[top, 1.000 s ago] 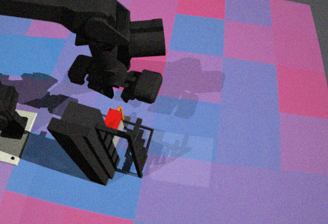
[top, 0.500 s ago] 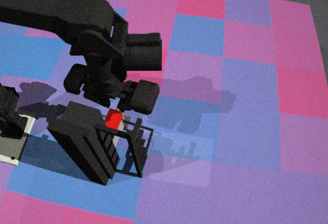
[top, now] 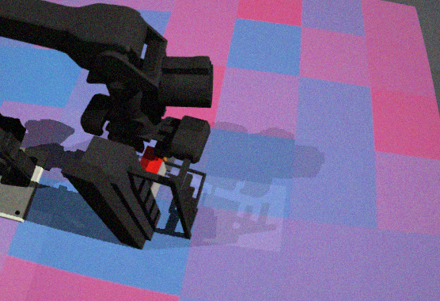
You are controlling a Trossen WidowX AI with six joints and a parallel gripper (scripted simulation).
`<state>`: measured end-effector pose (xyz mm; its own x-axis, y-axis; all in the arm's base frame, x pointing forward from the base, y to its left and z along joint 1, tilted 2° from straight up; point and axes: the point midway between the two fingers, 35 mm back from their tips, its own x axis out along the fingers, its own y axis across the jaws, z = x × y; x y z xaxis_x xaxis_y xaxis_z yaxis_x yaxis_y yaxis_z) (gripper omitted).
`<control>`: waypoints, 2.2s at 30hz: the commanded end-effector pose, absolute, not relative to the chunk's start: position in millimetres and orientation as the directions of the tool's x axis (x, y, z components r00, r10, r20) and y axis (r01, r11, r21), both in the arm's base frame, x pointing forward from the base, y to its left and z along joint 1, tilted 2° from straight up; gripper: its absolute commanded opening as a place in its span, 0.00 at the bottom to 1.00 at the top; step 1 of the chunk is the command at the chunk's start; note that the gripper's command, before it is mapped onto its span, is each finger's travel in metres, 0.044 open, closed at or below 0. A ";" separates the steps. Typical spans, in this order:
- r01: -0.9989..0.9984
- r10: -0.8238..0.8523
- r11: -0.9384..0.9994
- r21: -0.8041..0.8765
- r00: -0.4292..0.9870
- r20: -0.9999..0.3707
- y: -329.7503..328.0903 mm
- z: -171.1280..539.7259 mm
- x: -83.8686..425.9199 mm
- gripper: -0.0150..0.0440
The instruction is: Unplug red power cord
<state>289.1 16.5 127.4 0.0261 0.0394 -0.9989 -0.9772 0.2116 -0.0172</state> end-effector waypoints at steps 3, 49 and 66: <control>-0.978 0.036 0.209 -0.012 0.020 -0.999 16.0 118.1 287.3 0.53; -0.978 0.041 0.210 -0.015 0.024 -0.999 55.4 121.9 297.9 0.25; -0.974 0.038 0.227 -0.007 0.016 -0.999 64.3 123.2 295.1 0.43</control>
